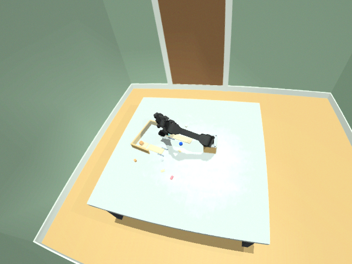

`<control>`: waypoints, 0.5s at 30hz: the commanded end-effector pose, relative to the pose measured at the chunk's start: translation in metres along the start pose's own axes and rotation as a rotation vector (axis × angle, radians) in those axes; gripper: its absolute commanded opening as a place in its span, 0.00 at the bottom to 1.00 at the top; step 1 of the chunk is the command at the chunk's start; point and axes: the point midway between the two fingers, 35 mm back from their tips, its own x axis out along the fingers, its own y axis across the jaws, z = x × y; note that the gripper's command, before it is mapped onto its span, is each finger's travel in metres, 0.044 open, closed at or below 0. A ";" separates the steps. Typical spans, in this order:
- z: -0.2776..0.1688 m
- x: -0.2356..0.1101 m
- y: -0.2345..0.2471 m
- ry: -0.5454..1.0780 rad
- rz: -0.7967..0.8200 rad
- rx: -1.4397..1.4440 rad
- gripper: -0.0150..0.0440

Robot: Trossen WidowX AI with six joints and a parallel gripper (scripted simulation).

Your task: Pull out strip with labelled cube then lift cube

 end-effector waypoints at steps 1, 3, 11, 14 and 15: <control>-0.002 -0.002 0.000 -0.001 0.000 0.000 0.25; -0.008 -0.007 -0.001 -0.001 0.000 0.001 0.25; -0.036 -0.028 -0.003 0.000 0.000 0.005 0.25; -0.047 -0.035 -0.003 0.000 0.001 0.007 0.25; -0.051 -0.038 -0.003 0.000 0.001 0.007 0.25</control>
